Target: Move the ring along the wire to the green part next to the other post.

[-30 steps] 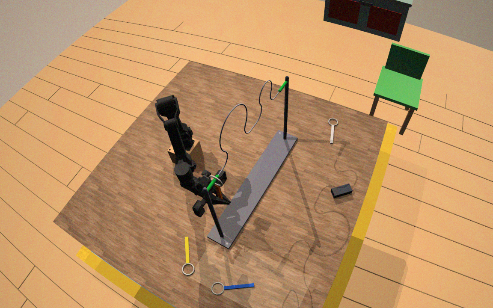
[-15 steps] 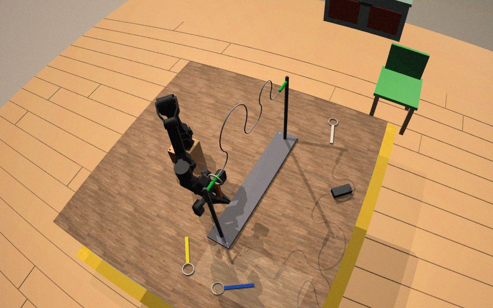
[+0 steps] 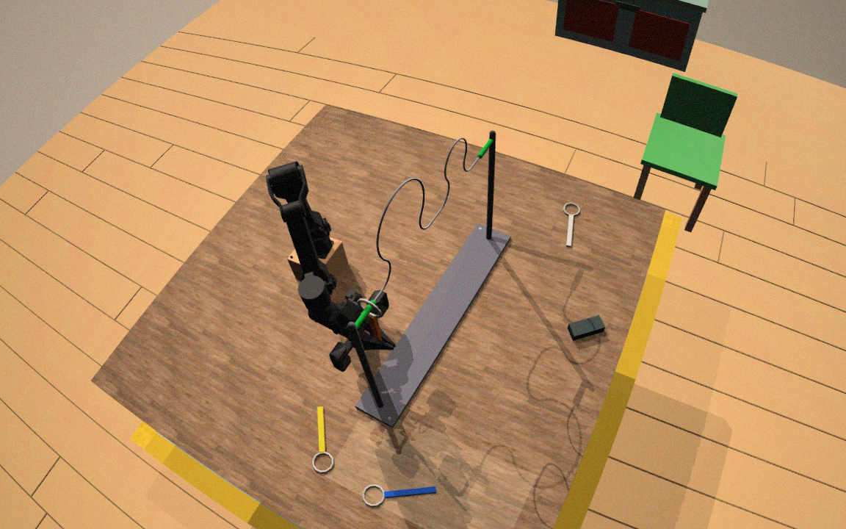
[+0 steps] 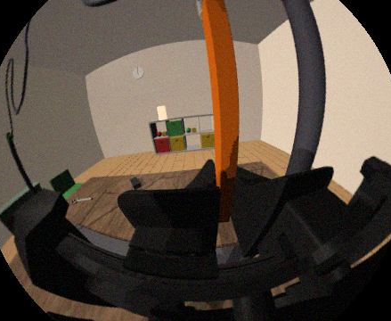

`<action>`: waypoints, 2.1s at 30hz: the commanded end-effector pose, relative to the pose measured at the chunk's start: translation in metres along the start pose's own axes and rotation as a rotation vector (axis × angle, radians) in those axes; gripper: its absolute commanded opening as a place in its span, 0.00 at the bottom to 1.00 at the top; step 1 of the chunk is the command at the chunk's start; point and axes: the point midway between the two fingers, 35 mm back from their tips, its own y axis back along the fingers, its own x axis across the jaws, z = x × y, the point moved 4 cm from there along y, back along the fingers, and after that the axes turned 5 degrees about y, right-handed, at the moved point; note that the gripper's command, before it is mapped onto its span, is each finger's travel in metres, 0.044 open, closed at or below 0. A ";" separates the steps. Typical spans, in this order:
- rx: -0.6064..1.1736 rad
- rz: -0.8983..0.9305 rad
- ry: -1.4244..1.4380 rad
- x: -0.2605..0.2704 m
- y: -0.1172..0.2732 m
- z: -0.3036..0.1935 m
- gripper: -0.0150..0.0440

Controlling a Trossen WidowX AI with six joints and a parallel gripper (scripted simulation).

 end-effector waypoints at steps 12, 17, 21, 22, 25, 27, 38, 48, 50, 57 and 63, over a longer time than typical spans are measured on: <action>-0.003 -0.004 -0.002 0.005 0.000 0.003 0.00; -0.002 -0.004 -0.002 0.010 -0.001 0.003 0.00; -0.002 -0.003 -0.004 0.015 -0.001 0.003 0.00; -0.002 -0.003 -0.004 0.016 -0.001 0.003 0.00; -0.002 -0.003 -0.006 0.019 -0.001 0.004 0.00; -0.002 -0.003 -0.008 0.021 -0.001 0.004 0.00; -0.002 -0.002 -0.039 0.036 -0.001 0.005 0.00; -0.002 0.000 -0.124 0.056 -0.001 0.008 0.00; -0.002 0.000 -0.149 0.061 -0.001 0.009 0.00; -0.003 0.001 -0.254 0.079 -0.002 0.014 0.00; -0.004 0.002 -0.378 0.098 -0.002 0.022 0.00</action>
